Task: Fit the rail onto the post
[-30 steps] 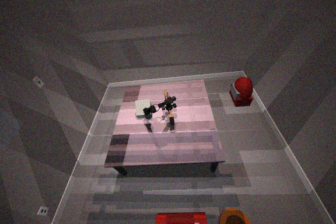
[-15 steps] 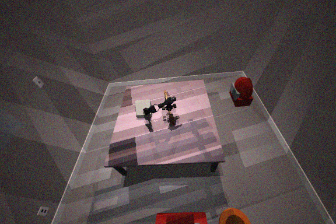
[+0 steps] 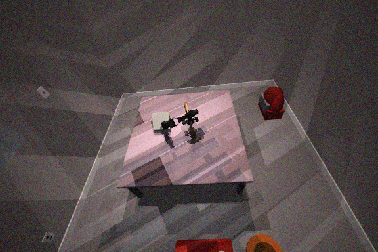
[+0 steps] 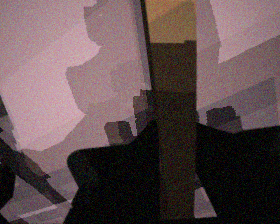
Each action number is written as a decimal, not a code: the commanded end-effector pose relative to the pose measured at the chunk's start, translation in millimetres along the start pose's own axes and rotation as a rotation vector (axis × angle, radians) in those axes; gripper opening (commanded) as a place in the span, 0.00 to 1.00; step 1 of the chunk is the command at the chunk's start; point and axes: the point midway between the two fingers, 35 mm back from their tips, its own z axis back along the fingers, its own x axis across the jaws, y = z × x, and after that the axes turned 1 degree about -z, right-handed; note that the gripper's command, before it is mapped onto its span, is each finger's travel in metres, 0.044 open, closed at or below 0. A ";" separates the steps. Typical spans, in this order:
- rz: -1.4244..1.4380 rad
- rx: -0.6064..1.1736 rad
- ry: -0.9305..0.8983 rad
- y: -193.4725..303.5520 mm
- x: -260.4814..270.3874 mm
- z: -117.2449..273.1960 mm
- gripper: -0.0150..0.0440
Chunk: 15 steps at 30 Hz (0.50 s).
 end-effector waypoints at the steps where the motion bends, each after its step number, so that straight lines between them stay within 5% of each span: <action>1: 0.000 0.001 0.010 3.6 -1.1 2.1 0.25; 15: 0.000 0.001 0.010 7.9 -1.1 3.1 0.25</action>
